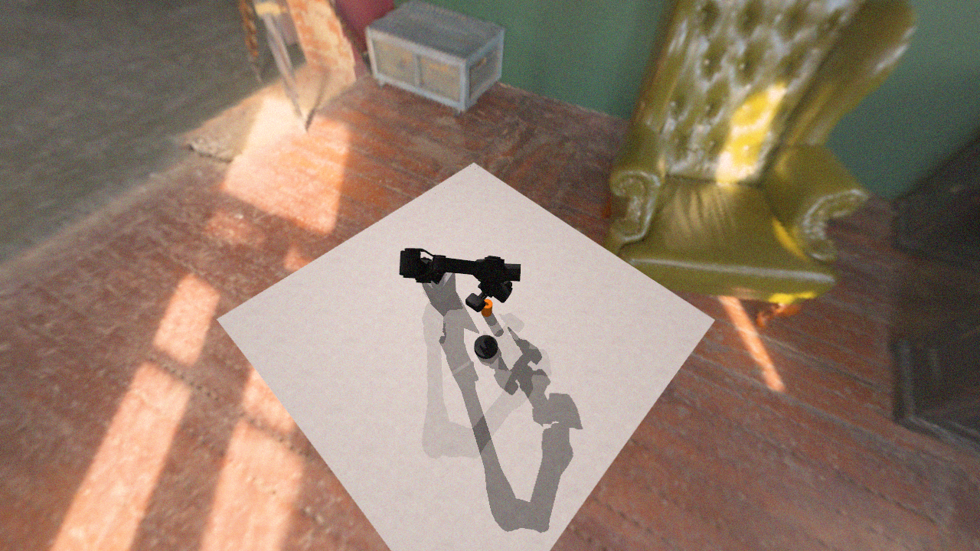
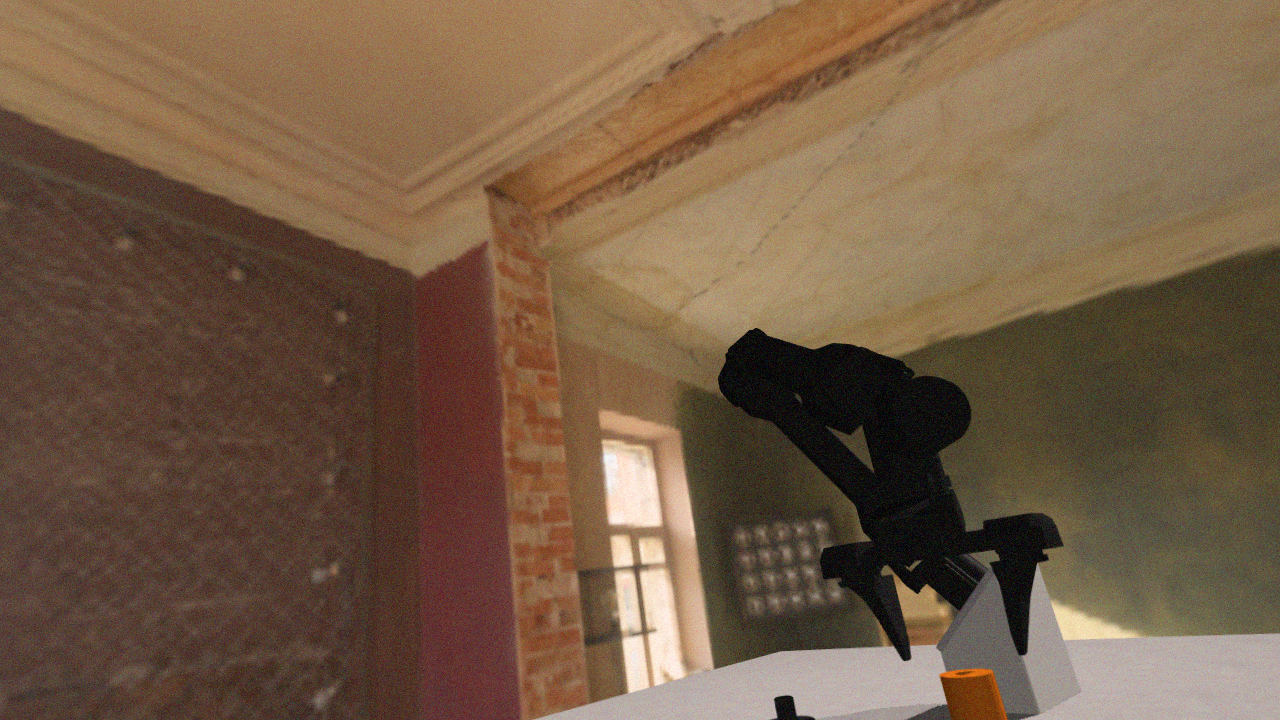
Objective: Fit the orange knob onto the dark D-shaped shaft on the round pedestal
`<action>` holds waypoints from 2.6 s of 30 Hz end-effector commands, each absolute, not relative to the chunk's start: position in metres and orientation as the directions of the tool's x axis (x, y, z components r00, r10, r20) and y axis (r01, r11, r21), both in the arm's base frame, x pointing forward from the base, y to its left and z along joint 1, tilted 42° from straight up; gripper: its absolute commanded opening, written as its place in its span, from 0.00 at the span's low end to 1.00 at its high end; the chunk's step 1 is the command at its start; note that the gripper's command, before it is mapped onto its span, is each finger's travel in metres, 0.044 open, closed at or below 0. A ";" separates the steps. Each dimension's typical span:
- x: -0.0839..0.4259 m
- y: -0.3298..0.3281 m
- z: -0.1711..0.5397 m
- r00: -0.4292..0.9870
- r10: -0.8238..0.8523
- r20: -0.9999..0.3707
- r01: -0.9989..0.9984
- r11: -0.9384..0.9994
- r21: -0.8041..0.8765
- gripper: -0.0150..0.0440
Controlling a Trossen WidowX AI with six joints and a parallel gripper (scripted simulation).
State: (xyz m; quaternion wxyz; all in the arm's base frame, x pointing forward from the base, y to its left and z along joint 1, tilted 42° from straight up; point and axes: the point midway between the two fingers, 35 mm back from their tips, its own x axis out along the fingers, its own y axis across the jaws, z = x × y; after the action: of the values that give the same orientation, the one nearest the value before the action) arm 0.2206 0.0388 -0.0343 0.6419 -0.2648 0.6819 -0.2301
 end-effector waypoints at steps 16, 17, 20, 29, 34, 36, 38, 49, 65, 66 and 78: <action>0.220 0.017 -0.059 -0.040 -0.662 -0.748 -0.072 0.749 -0.659 1.00; 0.220 0.016 -0.060 -0.040 -0.662 -0.748 -0.072 0.749 -0.659 1.00; 0.219 0.012 -0.064 -0.040 -0.662 -0.748 -0.072 0.749 -0.659 1.00; 0.218 0.002 -0.074 -0.041 -0.664 -0.747 -0.071 0.748 -0.660 1.00; 0.216 -0.003 -0.079 -0.041 -0.665 -0.746 -0.071 0.747 -0.661 1.00; 0.216 -0.005 -0.081 -0.041 -0.665 -0.746 -0.071 0.746 -0.662 1.00; 0.216 -0.005 -0.081 -0.041 -0.665 -0.746 -0.071 0.746 -0.662 0.96; 0.216 -0.005 -0.081 -0.041 -0.665 -0.746 -0.071 0.746 -0.662 0.53; 0.230 0.044 -0.040 -0.039 -0.656 -0.754 -0.073 0.754 -0.653 0.25; 0.231 0.049 -0.036 -0.039 -0.656 -0.754 -0.073 0.754 -0.652 0.25; 0.225 0.095 0.018 -0.042 -0.660 -0.750 -0.072 0.751 -0.657 0.25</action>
State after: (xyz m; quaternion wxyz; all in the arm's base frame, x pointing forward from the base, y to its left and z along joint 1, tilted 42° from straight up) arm 0.2271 0.0861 0.0064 0.6356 -0.2713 0.6850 -0.2303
